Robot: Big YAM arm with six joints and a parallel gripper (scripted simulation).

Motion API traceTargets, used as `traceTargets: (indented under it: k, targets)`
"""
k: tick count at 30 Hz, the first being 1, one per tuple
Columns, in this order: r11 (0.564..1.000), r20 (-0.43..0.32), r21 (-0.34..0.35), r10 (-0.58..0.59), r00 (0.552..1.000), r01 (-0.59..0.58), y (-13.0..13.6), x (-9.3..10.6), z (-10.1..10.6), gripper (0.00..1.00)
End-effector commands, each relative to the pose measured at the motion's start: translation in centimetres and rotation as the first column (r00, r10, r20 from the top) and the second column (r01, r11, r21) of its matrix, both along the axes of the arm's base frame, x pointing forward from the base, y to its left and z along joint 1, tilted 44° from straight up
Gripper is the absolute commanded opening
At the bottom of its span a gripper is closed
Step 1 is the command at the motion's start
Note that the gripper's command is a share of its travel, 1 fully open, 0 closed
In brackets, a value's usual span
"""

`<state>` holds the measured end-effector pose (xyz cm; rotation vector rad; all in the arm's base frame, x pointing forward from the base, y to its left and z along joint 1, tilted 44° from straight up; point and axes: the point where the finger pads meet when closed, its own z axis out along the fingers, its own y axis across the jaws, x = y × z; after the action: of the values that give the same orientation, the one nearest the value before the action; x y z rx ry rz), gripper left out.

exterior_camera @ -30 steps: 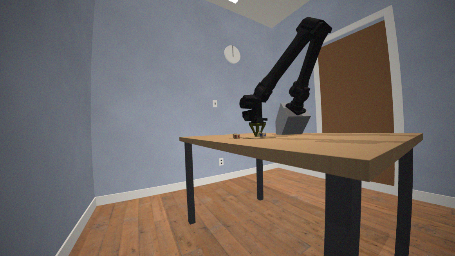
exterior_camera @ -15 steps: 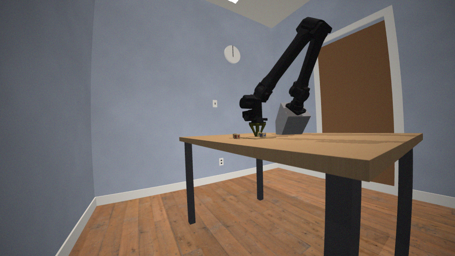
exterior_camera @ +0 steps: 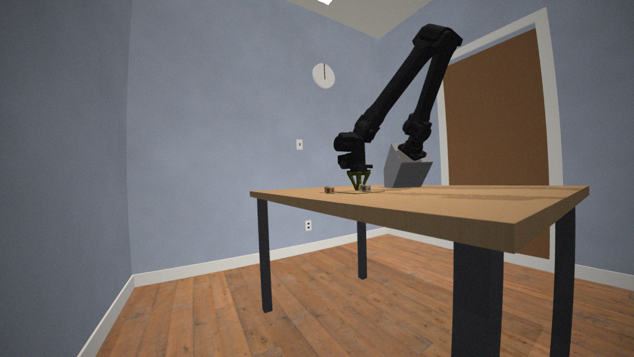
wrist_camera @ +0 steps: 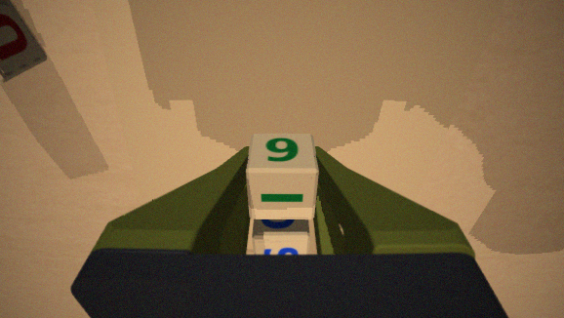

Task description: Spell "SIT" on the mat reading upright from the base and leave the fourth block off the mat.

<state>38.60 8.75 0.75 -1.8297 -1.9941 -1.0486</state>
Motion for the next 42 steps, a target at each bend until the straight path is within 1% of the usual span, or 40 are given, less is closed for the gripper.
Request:
traceTargets:
  k: [1, 21, 29, 31, 42]
  targets:
    - [1.0, 0.018, -0.004, -0.016, 1.0, 0.017, -0.67, 0.81, 0.74, 0.2]
    - [1.0, 0.018, -0.004, -0.017, 1.0, 0.017, -0.65, 0.76, 0.69, 0.2]
    - [1.0, 0.015, -0.002, -0.013, 1.0, 0.013, -0.22, 0.83, 0.27, 0.2]
    - [1.0, 0.005, -0.002, -0.007, 1.0, 0.007, 0.04, 0.63, -0.05, 0.2]
    - [1.0, 0.011, -0.002, -0.006, 1.0, 0.006, 0.18, 0.7, -0.04, 0.2]
